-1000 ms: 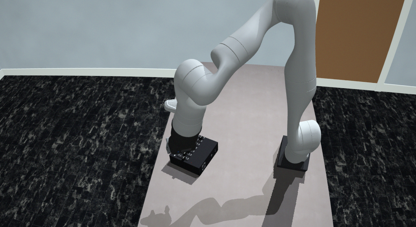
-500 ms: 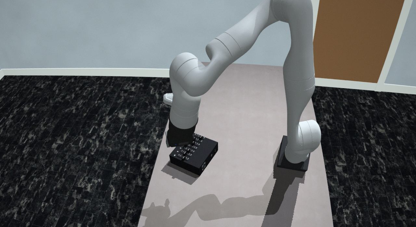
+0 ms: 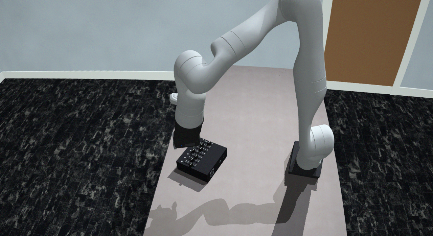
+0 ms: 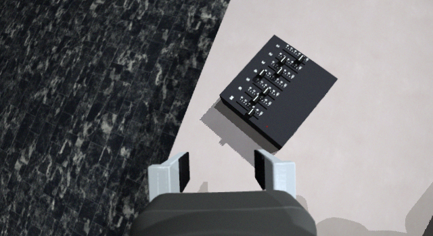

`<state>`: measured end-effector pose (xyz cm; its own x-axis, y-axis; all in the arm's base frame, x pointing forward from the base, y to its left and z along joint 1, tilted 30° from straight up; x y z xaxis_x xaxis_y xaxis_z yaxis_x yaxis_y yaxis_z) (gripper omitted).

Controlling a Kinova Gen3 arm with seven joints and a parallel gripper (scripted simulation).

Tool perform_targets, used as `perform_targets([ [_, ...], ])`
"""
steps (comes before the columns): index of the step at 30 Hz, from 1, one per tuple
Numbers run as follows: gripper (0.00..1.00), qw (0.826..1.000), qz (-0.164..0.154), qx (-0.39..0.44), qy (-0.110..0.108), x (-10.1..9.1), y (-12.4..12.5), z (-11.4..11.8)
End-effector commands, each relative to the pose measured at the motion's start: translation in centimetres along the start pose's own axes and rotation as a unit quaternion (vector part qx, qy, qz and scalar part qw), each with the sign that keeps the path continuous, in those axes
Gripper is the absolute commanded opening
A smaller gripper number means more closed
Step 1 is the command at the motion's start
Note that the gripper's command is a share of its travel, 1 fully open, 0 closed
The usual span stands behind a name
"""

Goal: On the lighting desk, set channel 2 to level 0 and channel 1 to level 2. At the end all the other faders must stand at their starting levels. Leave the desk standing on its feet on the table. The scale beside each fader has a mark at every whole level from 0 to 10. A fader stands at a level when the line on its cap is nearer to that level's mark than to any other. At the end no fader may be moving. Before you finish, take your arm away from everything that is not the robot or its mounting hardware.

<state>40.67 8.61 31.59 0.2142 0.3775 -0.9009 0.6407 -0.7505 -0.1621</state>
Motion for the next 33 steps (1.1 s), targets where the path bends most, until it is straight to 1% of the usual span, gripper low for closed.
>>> perform_targets([
  [1, 1.00, 1.000, -0.007, 0.009, -0.001, 0.4, 0.7, 0.3],
  [5, 1.00, 1.000, -0.007, 0.009, -0.001, 0.4, 0.7, 0.3],
  [6, 1.00, 1.000, -0.015, 0.025, -0.006, 1.3, 1.9, 1.0],
  [15, 1.00, 1.000, -0.015, 0.025, -0.006, 1.3, 1.9, 1.0],
  [16, 1.00, 0.999, -0.022, 0.040, -0.010, 2.1, 2.9, 1.7],
  [22, 1.00, 0.999, -0.022, 0.040, -0.010, 2.1, 2.9, 1.7],
  [23, 1.00, 0.998, -0.030, 0.054, -0.014, 3.0, 3.9, 2.4],
  [32, 1.00, 0.998, -0.030, 0.054, -0.014, 3.0, 3.9, 2.4],
  [33, 1.00, 0.997, -0.037, 0.067, -0.018, 3.8, 4.8, 3.1],
])
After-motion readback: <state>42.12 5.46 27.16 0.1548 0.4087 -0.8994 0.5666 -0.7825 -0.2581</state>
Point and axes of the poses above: the point where the finger pads meet when closed, its own x axis out along the fingers, its own z axis across the jaws, y = z × x, the point moved 1 cm from there along -x, back along the fingers, and after that the axes turned 11 degrees about -x, right-handed, at the moved point
